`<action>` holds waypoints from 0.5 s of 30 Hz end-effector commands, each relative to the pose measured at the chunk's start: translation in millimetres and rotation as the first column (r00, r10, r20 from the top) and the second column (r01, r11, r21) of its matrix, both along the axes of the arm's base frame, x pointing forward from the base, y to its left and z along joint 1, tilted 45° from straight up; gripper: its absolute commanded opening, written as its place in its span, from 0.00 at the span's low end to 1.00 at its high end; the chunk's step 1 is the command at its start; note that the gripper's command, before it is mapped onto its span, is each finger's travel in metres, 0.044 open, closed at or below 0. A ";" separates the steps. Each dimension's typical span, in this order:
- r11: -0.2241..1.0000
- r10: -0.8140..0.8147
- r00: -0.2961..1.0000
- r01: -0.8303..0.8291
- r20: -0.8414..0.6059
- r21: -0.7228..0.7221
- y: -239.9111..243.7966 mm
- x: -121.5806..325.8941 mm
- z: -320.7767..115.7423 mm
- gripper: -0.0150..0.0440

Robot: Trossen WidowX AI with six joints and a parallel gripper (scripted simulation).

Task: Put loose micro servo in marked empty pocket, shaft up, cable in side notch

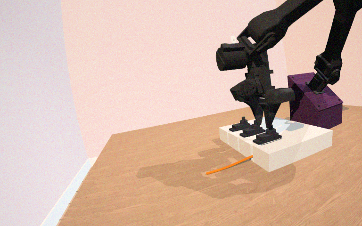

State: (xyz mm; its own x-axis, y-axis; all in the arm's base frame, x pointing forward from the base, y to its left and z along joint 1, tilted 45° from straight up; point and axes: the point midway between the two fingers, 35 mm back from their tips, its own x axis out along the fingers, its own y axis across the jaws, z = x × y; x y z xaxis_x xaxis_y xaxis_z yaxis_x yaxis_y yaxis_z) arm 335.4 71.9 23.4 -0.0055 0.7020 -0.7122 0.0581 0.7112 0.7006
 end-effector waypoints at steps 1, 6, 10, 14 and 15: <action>1.000 0.000 1.000 0.000 0.000 -0.001 -1.3 -1.8 1.3 0.62; 1.000 0.002 1.000 -0.002 0.000 -0.008 -22.8 -38.9 24.7 0.84; 1.000 0.006 1.000 -0.006 -0.001 -0.008 -38.9 -84.9 46.7 1.00; 1.000 0.008 1.000 -0.008 -0.002 -0.006 -42.3 -102.0 53.5 1.00; 1.000 0.008 1.000 -0.008 -0.002 -0.006 -42.3 -102.0 53.5 1.00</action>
State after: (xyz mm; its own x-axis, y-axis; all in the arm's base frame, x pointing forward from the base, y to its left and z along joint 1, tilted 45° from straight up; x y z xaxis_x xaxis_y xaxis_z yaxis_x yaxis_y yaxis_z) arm 244.3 29.6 76.3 0.0027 0.6977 -0.7164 0.0558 0.7152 0.6967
